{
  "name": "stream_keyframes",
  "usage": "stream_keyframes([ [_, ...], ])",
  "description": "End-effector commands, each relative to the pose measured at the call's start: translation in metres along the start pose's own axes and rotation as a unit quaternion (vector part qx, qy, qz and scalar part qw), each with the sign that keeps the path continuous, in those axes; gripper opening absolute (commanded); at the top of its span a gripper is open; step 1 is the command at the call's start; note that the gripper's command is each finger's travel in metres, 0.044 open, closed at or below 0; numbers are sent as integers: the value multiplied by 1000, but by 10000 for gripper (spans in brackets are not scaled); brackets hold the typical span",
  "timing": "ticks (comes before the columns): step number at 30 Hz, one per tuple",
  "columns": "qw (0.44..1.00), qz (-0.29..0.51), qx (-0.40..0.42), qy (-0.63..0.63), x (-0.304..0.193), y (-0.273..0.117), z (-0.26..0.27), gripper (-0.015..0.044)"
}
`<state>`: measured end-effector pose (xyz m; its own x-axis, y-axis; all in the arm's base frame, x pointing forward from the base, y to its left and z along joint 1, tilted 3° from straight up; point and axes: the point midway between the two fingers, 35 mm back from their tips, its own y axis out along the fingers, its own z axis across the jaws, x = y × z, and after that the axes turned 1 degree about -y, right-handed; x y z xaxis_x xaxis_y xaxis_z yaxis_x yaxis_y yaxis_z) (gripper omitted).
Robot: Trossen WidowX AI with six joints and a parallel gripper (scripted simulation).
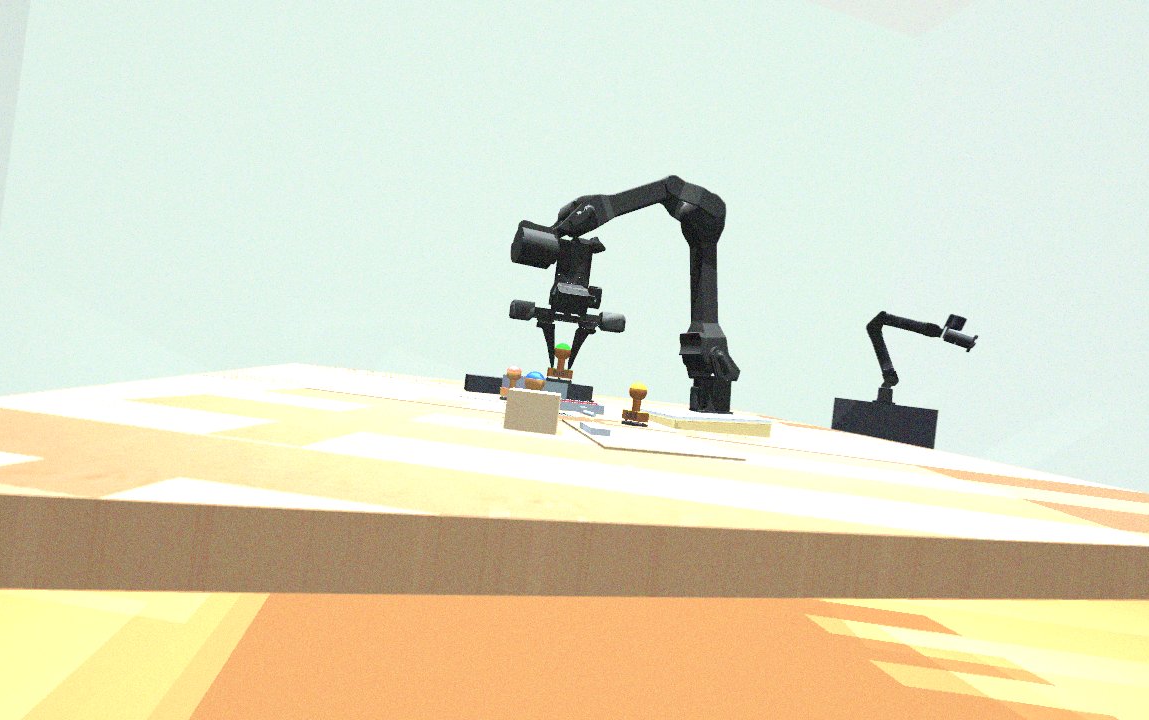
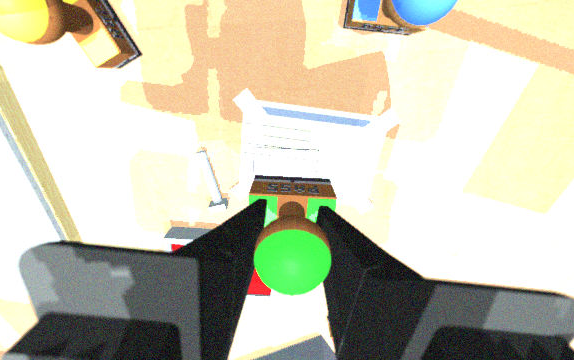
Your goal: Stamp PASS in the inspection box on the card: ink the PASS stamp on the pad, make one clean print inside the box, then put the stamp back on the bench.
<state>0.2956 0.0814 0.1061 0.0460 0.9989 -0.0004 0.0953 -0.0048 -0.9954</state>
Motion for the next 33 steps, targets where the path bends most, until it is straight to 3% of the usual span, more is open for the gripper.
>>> stream_keyframes([
  [1,1000,3,3,-4,-1,5,1,0],
  [33,1000,3,4,-4,-1,26,2,0],
])
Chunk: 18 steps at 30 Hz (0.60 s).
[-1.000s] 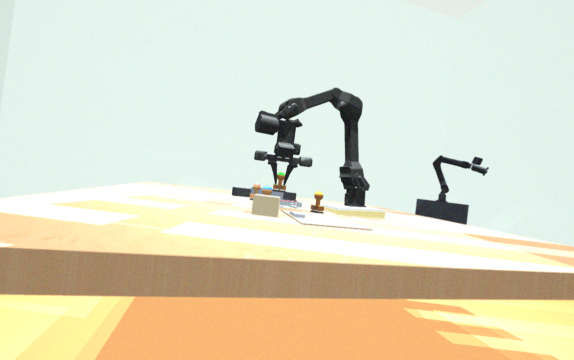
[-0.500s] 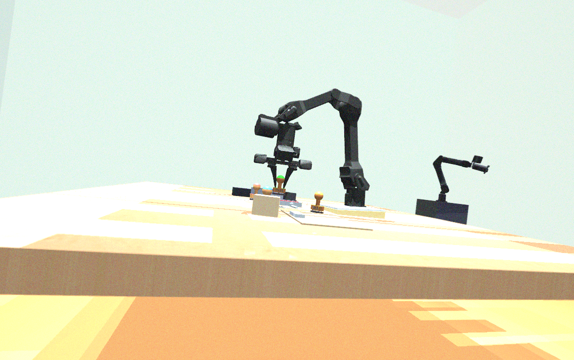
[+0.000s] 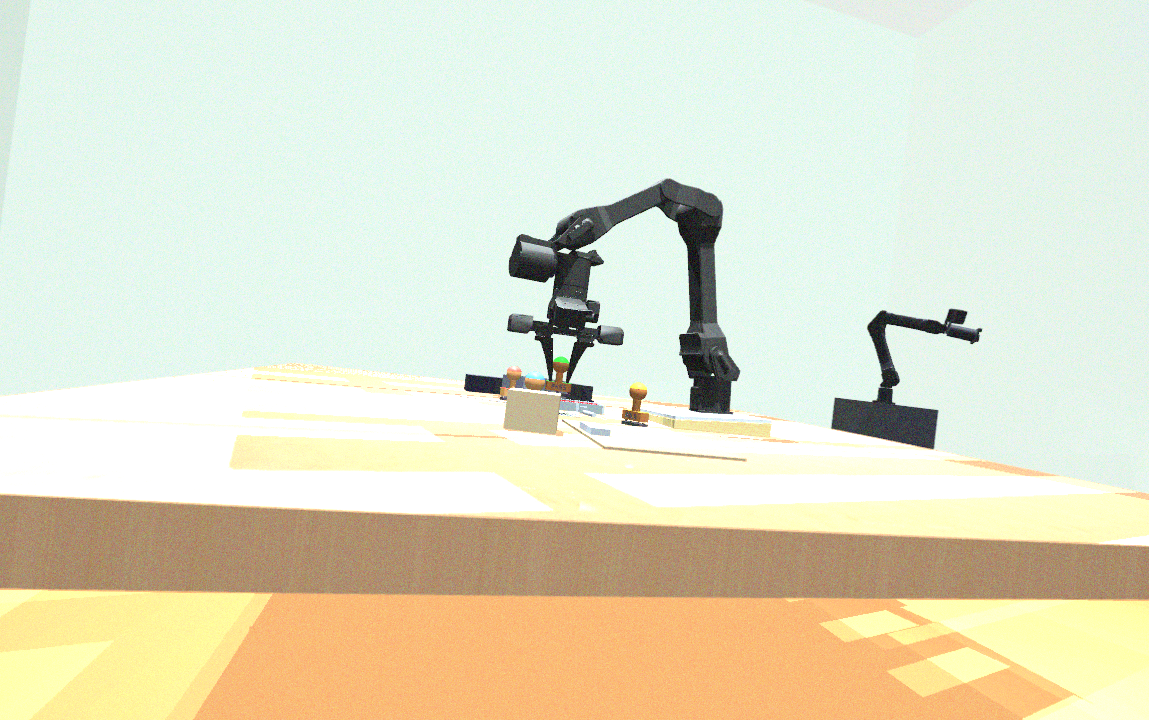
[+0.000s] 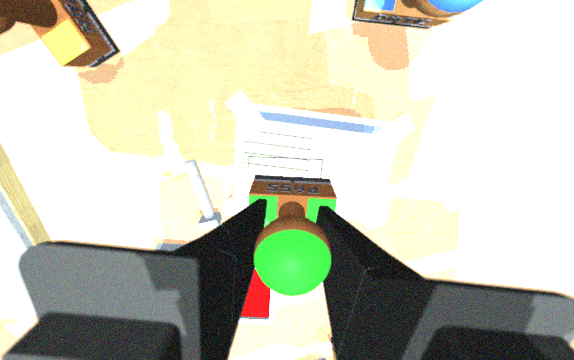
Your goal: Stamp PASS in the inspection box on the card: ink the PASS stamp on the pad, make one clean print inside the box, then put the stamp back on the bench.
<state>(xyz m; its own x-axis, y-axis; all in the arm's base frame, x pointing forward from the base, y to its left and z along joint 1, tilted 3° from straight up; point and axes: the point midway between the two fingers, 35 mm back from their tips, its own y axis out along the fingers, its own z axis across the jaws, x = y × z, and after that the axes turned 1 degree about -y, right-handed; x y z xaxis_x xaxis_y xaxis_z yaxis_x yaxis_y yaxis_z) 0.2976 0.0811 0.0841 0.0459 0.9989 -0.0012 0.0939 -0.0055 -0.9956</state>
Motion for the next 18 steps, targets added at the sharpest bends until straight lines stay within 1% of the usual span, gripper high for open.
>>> stream_keyframes([
  [1,1000,2,3,-4,-1,5,2,0],
  [18,1000,3,3,-4,-1,16,3,0],
])
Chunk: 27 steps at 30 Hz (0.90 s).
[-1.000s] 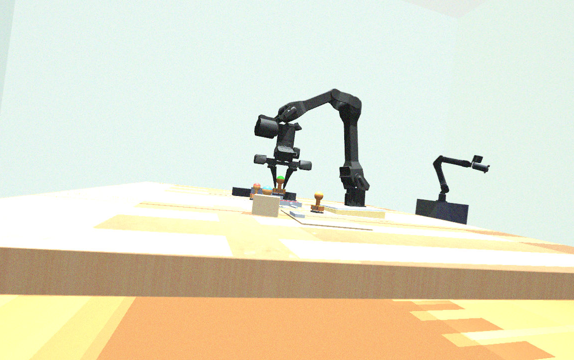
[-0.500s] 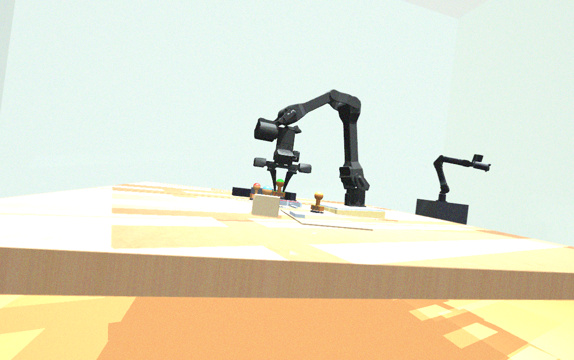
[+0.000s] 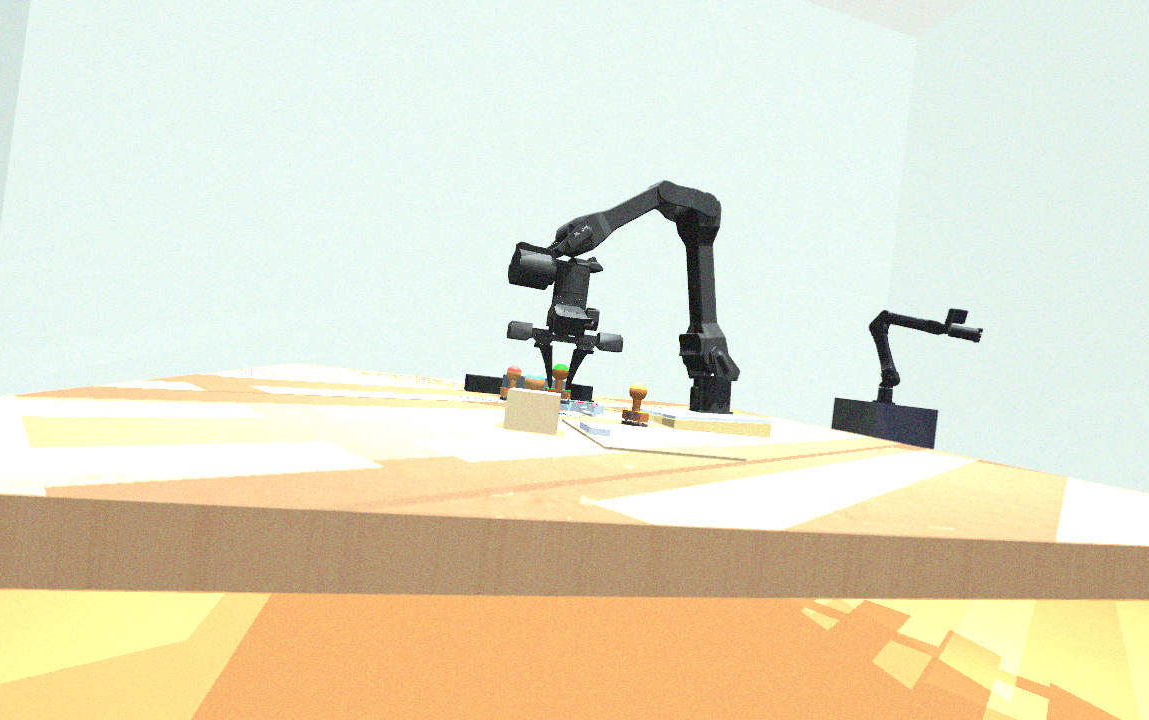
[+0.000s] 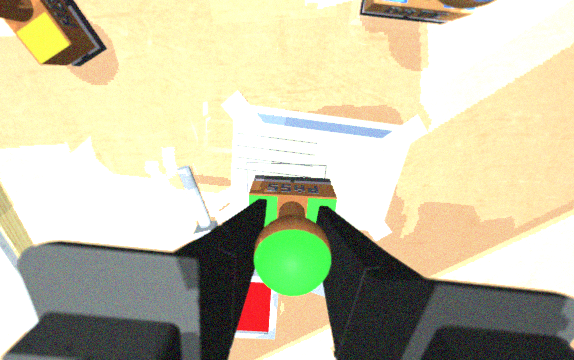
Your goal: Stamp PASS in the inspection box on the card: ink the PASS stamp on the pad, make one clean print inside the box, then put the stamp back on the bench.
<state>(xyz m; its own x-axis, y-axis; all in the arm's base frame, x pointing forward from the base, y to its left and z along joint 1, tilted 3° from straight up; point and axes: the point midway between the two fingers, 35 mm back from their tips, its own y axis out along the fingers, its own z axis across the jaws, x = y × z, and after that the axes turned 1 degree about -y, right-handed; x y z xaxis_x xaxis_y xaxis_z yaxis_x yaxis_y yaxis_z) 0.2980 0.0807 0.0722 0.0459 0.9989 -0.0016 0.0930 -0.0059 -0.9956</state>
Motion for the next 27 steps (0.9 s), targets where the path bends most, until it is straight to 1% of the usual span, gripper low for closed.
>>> stream_keyframes([
  [1,1000,2,3,-4,-1,5,2,0],
  [27,1000,3,3,-4,-1,13,3,0],
])
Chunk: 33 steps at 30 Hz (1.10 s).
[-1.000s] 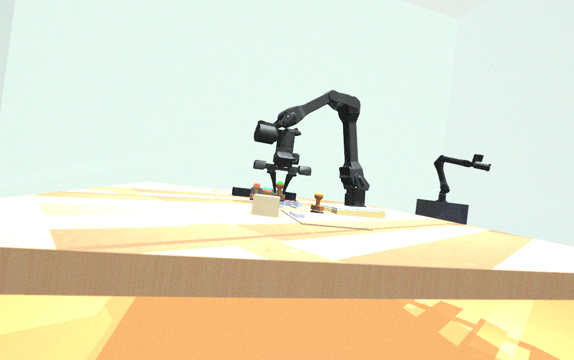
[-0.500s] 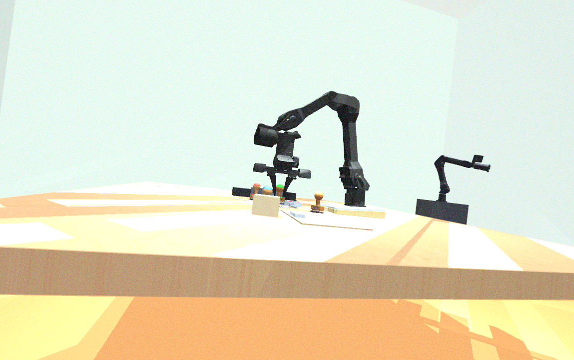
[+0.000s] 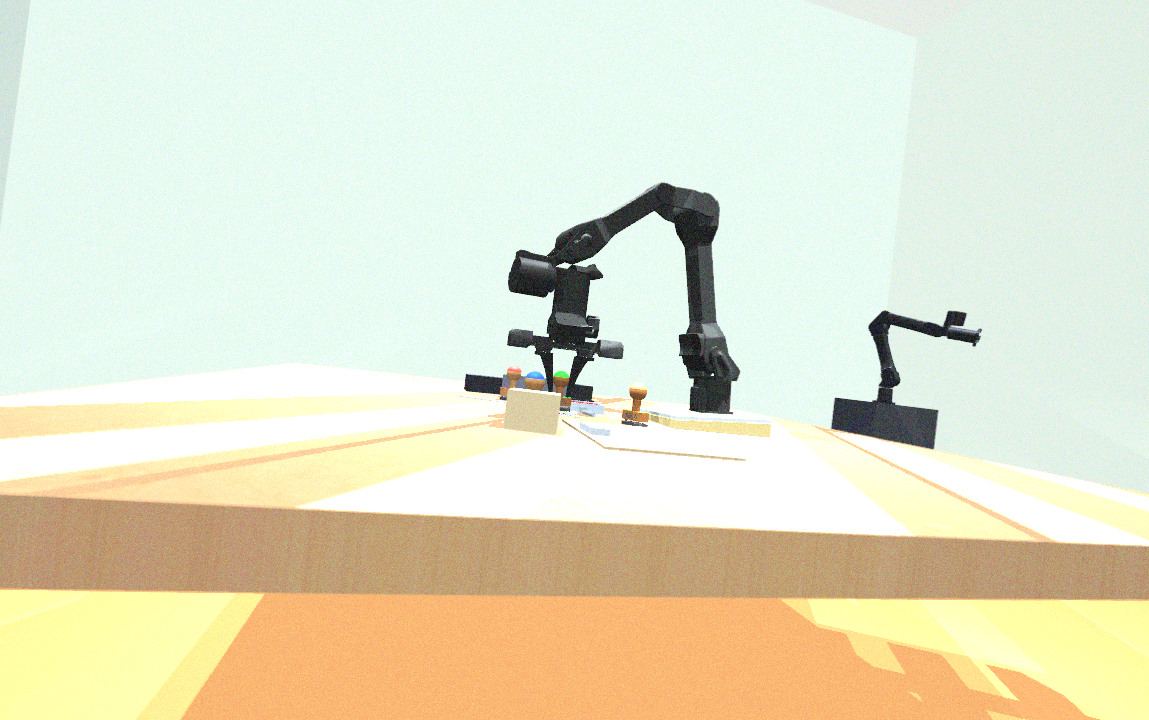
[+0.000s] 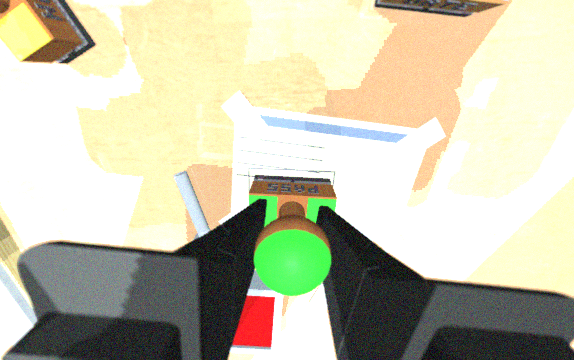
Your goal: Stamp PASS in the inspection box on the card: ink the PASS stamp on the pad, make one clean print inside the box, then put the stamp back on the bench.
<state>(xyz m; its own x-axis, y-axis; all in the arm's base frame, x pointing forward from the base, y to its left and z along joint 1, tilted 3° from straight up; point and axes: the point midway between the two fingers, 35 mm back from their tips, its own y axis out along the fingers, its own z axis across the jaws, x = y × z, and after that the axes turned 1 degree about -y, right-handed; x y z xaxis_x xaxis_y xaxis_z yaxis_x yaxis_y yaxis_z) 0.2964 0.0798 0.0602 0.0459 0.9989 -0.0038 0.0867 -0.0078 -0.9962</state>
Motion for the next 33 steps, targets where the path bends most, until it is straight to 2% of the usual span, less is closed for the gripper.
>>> stream_keyframes([
  [1,1000,2,0,-3,-1,1,0,0],
  [33,1000,2,0,-3,-1,6,0,0],
])
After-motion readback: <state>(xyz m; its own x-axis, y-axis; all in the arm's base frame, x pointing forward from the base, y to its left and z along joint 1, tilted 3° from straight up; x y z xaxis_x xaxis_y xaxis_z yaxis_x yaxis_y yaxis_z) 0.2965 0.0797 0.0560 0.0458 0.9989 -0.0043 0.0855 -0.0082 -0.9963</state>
